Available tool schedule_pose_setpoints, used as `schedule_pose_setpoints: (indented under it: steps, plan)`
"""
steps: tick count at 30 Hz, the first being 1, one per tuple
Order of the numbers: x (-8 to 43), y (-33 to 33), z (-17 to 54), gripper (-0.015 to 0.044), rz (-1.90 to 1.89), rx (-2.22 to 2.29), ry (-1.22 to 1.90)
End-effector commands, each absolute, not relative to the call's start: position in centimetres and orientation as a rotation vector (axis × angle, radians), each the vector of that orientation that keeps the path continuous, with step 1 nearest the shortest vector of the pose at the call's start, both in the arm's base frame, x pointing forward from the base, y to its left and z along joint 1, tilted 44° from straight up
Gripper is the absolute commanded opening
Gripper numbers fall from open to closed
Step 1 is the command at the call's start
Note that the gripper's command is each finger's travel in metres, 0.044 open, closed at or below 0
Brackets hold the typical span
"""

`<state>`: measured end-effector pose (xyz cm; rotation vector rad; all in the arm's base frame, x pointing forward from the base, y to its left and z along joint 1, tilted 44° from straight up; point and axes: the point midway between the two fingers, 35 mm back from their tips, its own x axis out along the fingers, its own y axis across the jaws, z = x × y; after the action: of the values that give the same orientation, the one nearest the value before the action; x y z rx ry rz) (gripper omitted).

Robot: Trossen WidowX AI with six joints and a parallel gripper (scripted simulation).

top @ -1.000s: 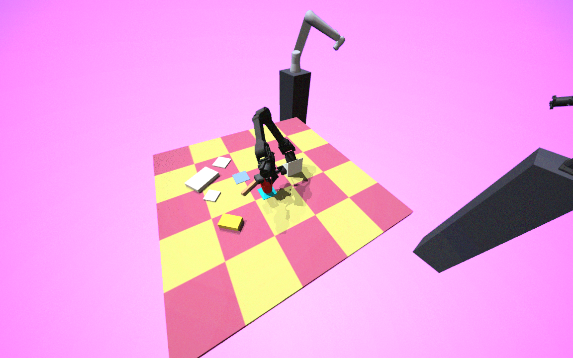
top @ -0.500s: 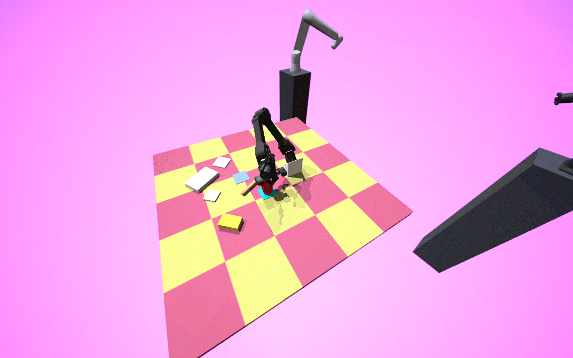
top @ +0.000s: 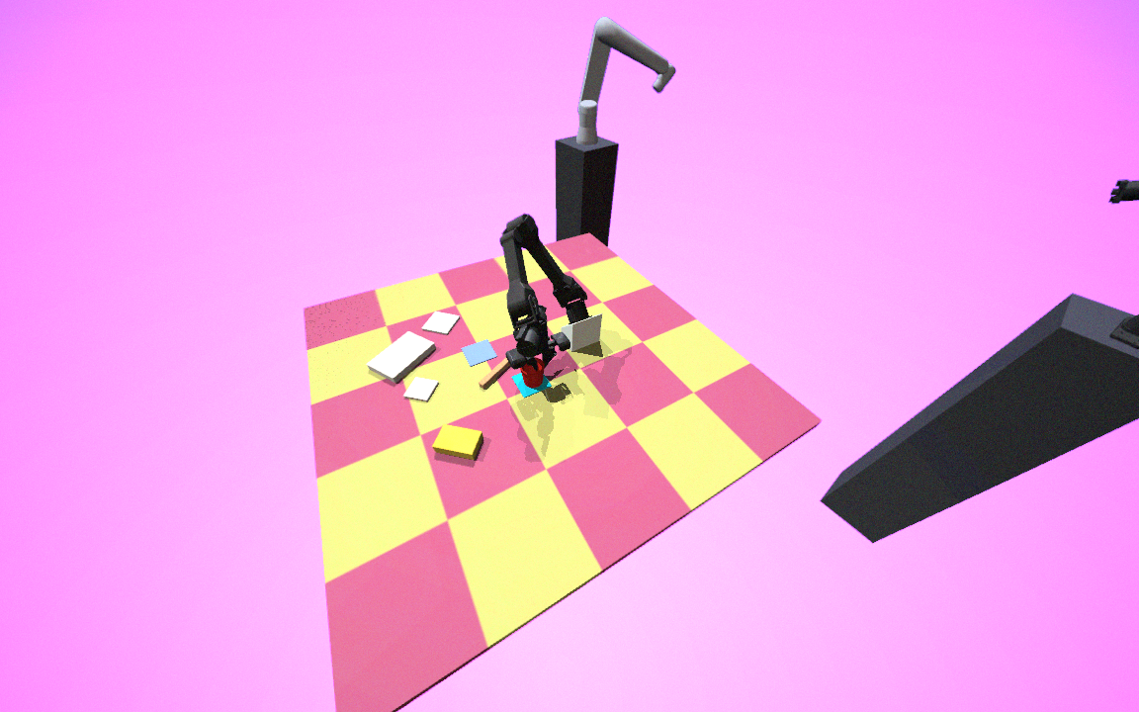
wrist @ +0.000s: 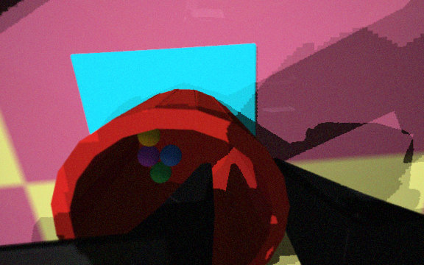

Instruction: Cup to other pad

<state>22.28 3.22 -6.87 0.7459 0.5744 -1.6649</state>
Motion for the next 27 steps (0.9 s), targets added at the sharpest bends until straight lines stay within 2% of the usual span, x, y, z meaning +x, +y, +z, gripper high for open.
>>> schedule_pose_setpoints:
  steps: [1,27]
  plan:
    - [22.3,3.3,-6.8,0.0128,-1.665,0.746,0.574]
    - [22.8,5.8,-4.0,0.0128,-1.663,0.737,0.577]
